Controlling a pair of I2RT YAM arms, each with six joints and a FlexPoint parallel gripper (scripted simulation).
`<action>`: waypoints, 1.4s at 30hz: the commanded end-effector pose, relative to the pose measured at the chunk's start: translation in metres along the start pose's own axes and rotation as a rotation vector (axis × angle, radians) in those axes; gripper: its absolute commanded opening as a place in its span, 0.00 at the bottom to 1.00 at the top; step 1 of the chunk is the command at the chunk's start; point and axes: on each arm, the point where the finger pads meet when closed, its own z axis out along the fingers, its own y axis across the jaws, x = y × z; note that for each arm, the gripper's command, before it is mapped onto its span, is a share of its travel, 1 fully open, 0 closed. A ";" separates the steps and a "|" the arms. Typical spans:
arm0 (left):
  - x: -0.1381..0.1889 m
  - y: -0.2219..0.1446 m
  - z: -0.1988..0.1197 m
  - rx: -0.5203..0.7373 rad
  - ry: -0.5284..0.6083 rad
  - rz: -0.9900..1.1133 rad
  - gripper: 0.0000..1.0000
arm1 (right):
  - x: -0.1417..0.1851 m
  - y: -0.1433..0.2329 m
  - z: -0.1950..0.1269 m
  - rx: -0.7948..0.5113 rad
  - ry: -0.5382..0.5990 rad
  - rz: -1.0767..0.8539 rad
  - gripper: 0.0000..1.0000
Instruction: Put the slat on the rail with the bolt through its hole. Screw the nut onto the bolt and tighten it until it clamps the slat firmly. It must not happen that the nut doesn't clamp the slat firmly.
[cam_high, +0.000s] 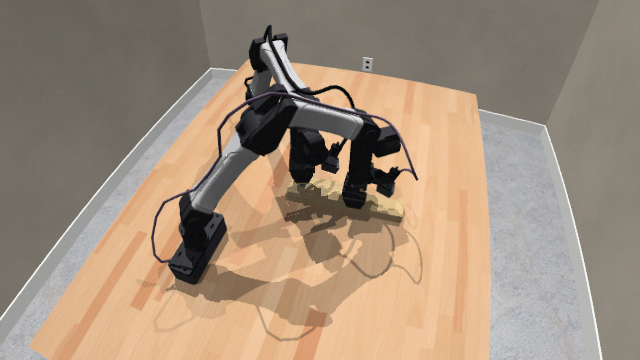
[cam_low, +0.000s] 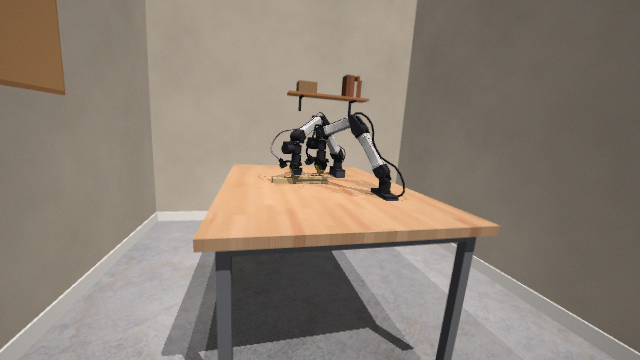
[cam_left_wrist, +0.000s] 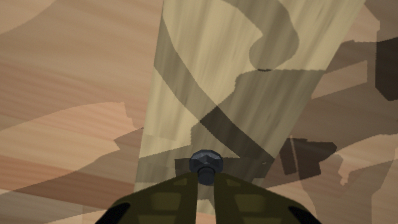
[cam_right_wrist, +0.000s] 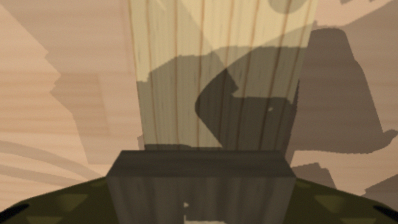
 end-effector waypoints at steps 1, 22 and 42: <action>-0.001 -0.001 -0.003 0.009 -0.005 -0.001 0.11 | -0.003 0.001 -0.005 -0.010 -0.012 0.000 0.67; -0.002 -0.002 -0.005 0.013 -0.007 -0.002 0.11 | -0.003 0.001 -0.005 -0.010 -0.012 0.000 0.67; -0.001 -0.001 -0.004 0.011 -0.006 -0.001 0.11 | -0.003 0.001 -0.005 -0.010 -0.012 0.000 0.67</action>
